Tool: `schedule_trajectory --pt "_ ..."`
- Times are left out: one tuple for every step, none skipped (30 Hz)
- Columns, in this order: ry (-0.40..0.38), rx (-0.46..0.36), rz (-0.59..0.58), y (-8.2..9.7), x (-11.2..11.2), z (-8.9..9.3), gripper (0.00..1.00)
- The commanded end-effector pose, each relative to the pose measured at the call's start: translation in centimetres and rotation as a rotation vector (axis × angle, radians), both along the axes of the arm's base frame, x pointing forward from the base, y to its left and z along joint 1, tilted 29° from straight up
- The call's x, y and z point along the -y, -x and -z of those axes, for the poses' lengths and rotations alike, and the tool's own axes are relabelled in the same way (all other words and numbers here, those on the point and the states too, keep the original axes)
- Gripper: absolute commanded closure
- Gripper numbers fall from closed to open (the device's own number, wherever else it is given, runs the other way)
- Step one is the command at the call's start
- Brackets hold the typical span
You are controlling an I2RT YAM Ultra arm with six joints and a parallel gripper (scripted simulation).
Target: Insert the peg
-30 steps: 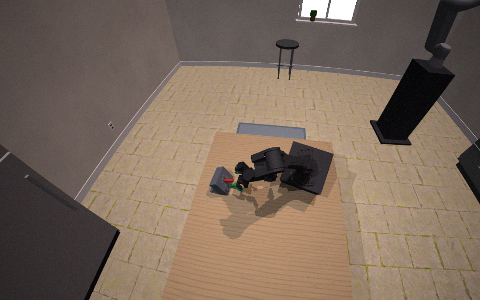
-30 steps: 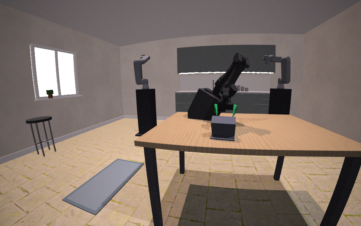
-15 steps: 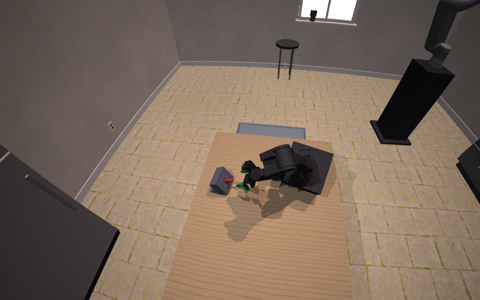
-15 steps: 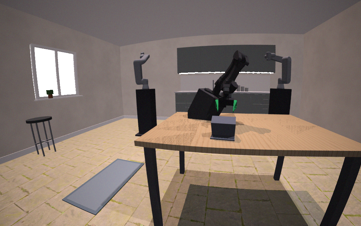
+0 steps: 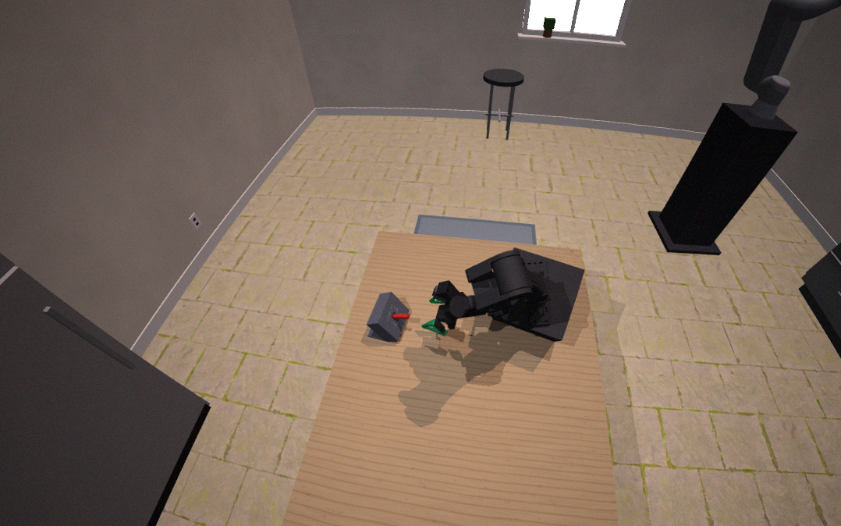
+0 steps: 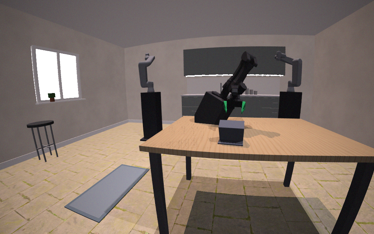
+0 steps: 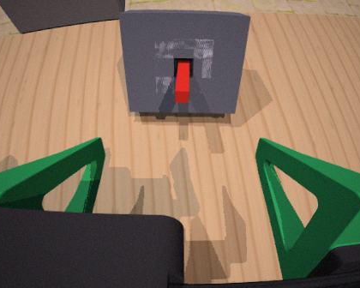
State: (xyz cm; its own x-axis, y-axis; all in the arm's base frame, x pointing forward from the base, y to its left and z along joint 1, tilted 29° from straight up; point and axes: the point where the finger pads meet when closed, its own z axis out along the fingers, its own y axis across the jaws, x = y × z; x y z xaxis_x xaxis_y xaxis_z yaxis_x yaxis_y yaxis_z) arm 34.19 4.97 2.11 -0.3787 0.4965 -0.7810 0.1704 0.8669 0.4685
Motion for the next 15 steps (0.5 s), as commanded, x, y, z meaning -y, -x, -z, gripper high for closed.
schedule_trajectory --pt "-0.002 0.029 0.025 0.43 0.51 -0.92 0.00" --pt "-0.001 0.027 0.025 0.45 0.52 -0.88 0.00" --pt "-0.001 0.027 0.025 0.45 0.53 -0.87 0.00" --pt "0.000 0.027 0.025 0.45 0.53 -0.87 0.00" --pt "0.000 0.027 0.025 0.45 0.53 -0.87 0.00" --pt "0.000 0.026 0.025 0.46 0.53 -0.84 0.00" --pt "0.000 0.025 0.025 0.46 0.53 -0.83 0.00" --pt "0.000 0.025 0.025 0.46 0.53 -0.83 0.00" --pt "0.000 0.025 0.025 0.46 0.53 -0.83 0.00" --pt "0.000 0.025 0.025 0.46 0.53 -0.83 0.00" --pt "0.000 0.025 0.025 0.46 0.53 -0.83 0.00" --pt "0.000 0.025 0.025 0.46 0.53 -0.83 0.00" --pt "0.000 0.025 0.025 0.46 0.53 -0.83 0.00" --pt "0.002 0.019 0.020 0.24 0.44 -0.64 0.00" --pt "0.002 0.019 0.020 0.24 0.44 -0.64 0.00"
